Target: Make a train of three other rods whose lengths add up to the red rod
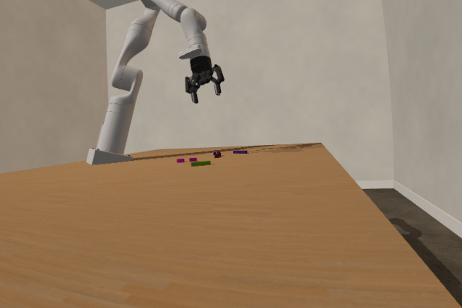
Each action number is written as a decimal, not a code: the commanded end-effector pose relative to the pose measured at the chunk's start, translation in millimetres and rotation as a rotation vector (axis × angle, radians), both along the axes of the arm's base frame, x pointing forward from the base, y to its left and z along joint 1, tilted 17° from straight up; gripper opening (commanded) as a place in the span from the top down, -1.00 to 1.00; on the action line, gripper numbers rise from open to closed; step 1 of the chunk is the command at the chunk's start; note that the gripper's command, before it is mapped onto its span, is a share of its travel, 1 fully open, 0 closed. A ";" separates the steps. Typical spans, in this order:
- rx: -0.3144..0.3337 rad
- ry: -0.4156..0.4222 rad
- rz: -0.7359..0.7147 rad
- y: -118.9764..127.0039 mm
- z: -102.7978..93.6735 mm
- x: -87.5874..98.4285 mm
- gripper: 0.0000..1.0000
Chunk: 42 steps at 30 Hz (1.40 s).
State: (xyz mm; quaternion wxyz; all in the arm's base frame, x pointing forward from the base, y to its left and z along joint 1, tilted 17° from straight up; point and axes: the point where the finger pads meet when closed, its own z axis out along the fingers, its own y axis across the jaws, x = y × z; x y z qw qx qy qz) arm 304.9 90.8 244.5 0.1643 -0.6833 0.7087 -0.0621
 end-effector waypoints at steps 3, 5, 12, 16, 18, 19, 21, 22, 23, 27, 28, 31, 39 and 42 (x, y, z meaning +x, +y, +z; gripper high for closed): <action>0.002 0.001 -0.001 -0.1 -0.2 0.3 -1.00; -0.006 0.001 0.037 5.1 -2.7 1.7 -1.00; -0.014 0.000 0.075 10.2 -5.3 3.0 -1.00; -0.014 0.000 0.075 10.2 -5.3 3.0 -1.00; -0.014 0.000 0.075 10.2 -5.3 3.0 -1.00; -0.014 0.000 0.075 10.2 -5.3 3.0 -1.00; -0.021 0.000 0.112 15.2 -8.0 4.2 -1.00; -0.021 0.000 0.112 15.2 -8.0 4.2 -1.00; -0.021 0.000 0.112 15.2 -8.0 4.2 -1.00; -0.021 0.000 0.112 15.2 -8.0 4.2 -1.00; -0.021 0.000 0.112 15.2 -8.0 4.2 -1.00; -0.028 0.000 0.148 20.1 -10.7 5.3 -1.00; -0.035 -0.001 0.183 25.0 -13.4 6.4 -1.00; -0.035 -0.001 0.183 25.0 -13.4 6.4 -1.00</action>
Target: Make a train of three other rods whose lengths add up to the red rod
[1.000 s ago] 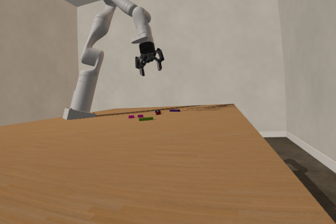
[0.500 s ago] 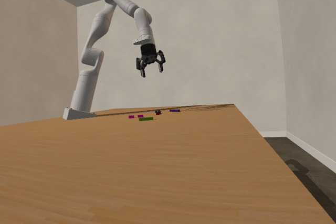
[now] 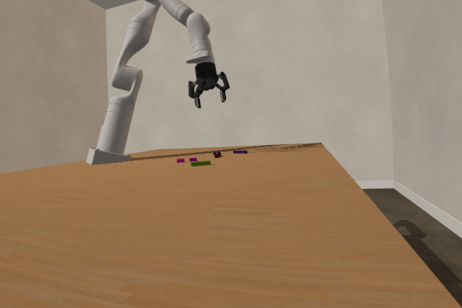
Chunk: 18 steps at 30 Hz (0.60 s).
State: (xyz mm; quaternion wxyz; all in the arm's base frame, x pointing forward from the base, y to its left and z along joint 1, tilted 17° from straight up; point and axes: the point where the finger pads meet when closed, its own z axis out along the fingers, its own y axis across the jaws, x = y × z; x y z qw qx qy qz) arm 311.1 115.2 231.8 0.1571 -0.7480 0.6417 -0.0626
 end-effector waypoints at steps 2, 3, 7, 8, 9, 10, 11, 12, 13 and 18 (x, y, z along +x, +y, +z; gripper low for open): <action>0.005 0.004 0.001 0.5 -0.7 0.2 -1.00; 0.005 0.004 0.001 0.5 -0.7 0.2 -1.00; -0.002 0.004 0.036 5.3 -3.5 1.1 -1.00; -0.002 0.004 0.036 5.3 -3.5 1.1 -1.00; -0.002 0.004 0.036 5.3 -3.5 1.1 -1.00; -0.002 0.004 0.036 5.3 -3.5 1.1 -1.00; -0.002 0.004 0.036 5.3 -3.5 1.1 -1.00; -0.002 0.004 0.036 5.3 -3.5 1.1 -1.00; -0.002 0.004 0.036 5.3 -3.5 1.1 -1.00; -0.008 0.004 0.070 9.9 -6.2 1.9 -1.00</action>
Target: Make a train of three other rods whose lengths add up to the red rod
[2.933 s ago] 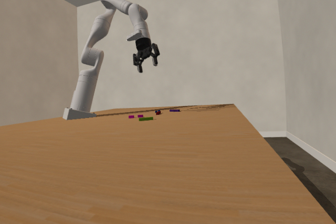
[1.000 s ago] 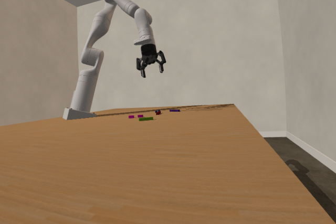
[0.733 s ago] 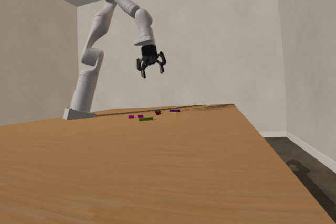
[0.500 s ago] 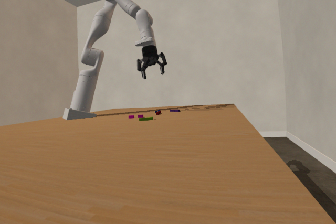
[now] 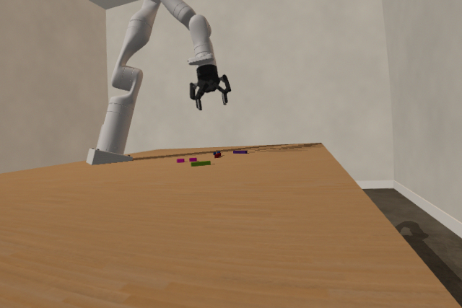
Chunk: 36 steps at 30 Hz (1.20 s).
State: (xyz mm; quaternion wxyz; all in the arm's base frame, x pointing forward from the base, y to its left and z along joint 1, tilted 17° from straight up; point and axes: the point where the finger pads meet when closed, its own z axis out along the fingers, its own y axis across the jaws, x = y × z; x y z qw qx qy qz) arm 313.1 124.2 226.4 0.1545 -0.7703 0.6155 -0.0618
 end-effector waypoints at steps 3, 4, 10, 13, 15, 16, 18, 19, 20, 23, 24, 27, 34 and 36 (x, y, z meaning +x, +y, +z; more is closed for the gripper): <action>0.005 0.005 0.002 1.0 -0.8 0.0 -1.00; 0.005 0.005 0.002 1.0 -0.8 0.0 -1.00; 0.000 0.005 0.035 5.6 -3.6 0.7 -1.00; 0.000 0.005 0.035 5.6 -3.6 0.7 -1.00; 0.000 0.005 0.035 5.6 -3.6 0.7 -1.00; -0.006 0.005 0.068 10.0 -6.4 1.4 -1.00; -0.006 0.005 0.068 10.0 -6.4 1.4 -1.00; -0.006 0.005 0.068 10.0 -6.4 1.4 -1.00; -0.006 0.005 0.068 10.0 -6.4 1.4 -1.00; -0.006 0.005 0.068 10.0 -6.4 1.4 -1.00; -0.006 0.005 0.068 10.0 -6.4 1.4 -1.00; -0.006 0.005 0.068 10.0 -6.4 1.4 -1.00; -0.011 0.005 0.100 14.3 -9.2 2.0 -1.00; -0.011 0.005 0.100 14.3 -9.2 2.0 -1.00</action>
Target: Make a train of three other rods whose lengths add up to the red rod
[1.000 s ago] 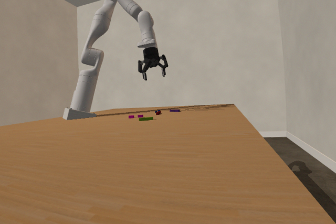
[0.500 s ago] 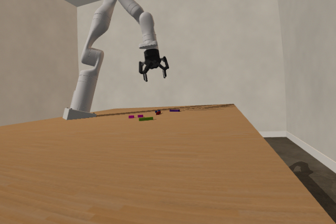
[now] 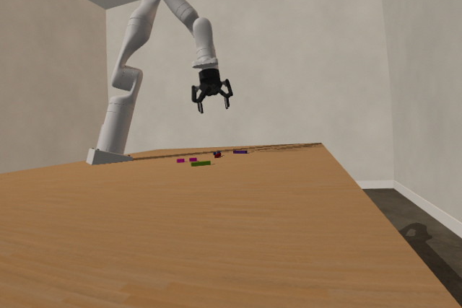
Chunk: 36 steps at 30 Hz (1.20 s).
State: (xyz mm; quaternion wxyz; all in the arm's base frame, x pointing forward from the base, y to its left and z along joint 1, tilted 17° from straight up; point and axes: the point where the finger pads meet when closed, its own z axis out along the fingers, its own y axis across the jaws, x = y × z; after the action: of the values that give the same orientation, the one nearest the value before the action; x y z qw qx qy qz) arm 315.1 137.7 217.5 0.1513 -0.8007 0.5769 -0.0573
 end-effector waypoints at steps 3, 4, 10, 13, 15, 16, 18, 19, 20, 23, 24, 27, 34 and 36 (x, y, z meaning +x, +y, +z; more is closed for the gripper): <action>-0.002 0.002 0.033 5.1 -3.1 0.4 -1.00; -0.002 0.002 0.033 5.1 -3.1 0.4 -1.00; -0.002 0.002 0.033 5.1 -3.1 0.4 -1.00; -0.006 0.002 0.063 9.2 -5.8 0.8 -1.00; -0.006 0.002 0.063 9.2 -5.8 0.8 -1.00; -0.006 0.002 0.063 9.2 -5.8 0.8 -1.00; -0.006 0.002 0.063 9.2 -5.8 0.8 -1.00; -0.006 0.002 0.063 9.2 -5.8 0.8 -1.00; -0.006 0.002 0.063 9.2 -5.8 0.8 -1.00; -0.010 0.002 0.093 13.2 -8.6 1.2 -1.00; -0.010 0.002 0.093 13.2 -8.6 1.2 -1.00; -0.010 0.002 0.093 13.2 -8.6 1.2 -1.00; -0.014 0.002 0.122 17.1 -11.3 1.5 -1.00; -0.014 0.002 0.122 17.1 -11.3 1.5 -1.00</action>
State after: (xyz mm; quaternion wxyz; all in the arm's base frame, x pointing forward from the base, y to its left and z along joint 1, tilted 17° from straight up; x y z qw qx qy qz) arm 317.8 151.9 207.0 0.1478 -0.8335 0.5296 -0.0546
